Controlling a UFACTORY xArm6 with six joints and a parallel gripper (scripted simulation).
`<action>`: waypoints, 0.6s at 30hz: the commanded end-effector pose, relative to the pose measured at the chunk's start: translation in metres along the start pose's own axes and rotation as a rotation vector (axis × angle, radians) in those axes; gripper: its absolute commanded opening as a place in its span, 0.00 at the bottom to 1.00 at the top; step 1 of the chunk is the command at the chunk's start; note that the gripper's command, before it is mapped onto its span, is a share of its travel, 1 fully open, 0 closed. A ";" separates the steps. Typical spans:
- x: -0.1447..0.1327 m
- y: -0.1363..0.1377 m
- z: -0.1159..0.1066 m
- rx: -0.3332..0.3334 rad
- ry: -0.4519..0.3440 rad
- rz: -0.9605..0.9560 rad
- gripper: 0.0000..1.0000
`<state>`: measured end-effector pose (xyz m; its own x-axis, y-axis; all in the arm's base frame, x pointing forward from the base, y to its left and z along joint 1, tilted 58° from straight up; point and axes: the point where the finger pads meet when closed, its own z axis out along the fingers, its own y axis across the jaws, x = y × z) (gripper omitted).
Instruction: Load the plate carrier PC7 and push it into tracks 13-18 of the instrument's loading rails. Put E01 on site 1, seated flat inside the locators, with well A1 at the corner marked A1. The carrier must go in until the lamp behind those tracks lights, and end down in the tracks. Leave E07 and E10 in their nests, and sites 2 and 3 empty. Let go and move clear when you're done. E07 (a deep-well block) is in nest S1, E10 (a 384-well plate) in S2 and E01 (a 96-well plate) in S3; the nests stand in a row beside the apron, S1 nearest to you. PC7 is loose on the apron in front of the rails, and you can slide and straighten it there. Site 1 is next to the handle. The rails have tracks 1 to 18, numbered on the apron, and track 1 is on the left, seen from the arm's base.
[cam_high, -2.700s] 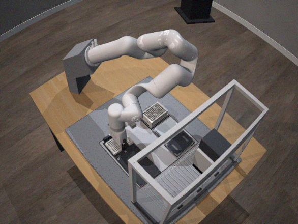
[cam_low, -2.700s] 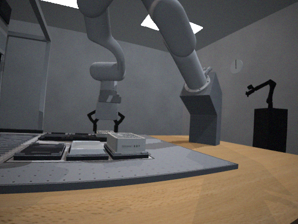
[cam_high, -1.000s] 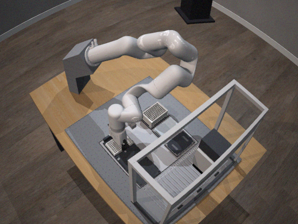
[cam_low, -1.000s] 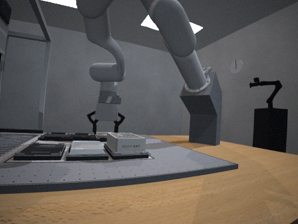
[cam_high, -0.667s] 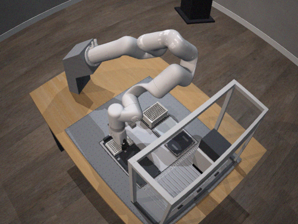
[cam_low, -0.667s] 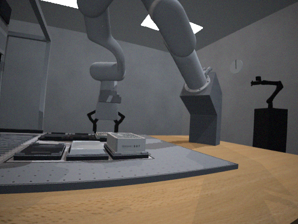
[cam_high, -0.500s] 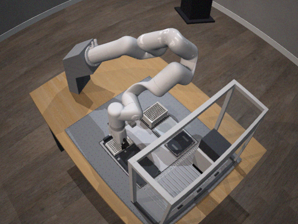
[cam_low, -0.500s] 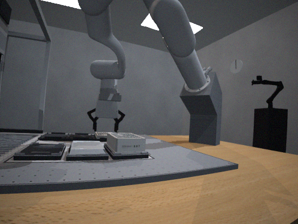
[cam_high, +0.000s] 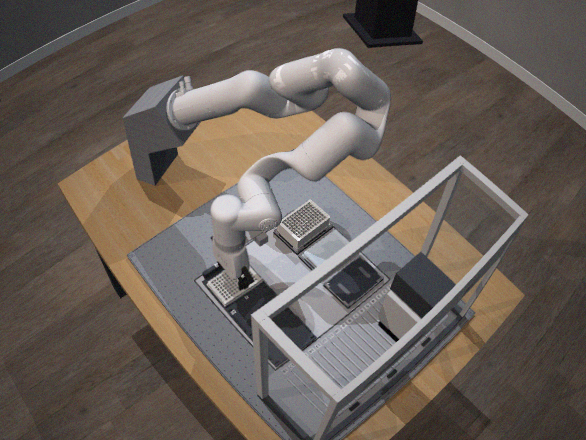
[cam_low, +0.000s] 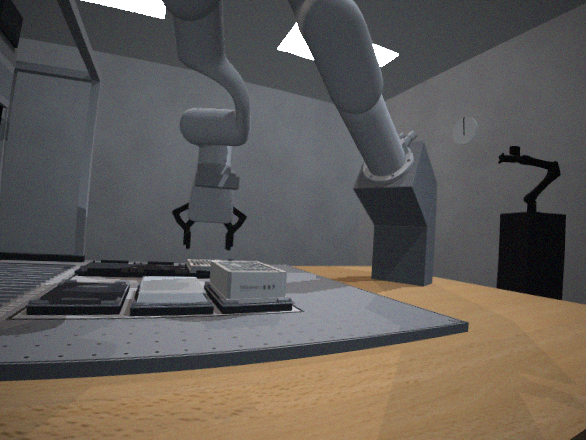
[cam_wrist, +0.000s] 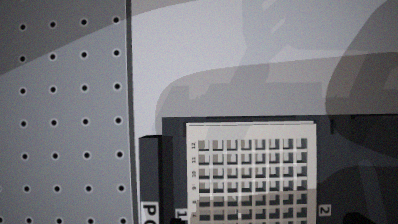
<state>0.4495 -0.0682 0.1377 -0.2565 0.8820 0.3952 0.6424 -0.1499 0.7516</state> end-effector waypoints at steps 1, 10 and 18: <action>0.000 0.001 -0.007 -0.001 -0.001 0.000 1.00; 0.000 0.001 -0.019 -0.001 -0.001 0.000 1.00; 0.000 0.001 -0.032 -0.001 -0.001 0.000 1.00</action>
<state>0.4303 -0.0801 0.1518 -0.2565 0.8821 0.3952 0.6424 -0.1499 0.7516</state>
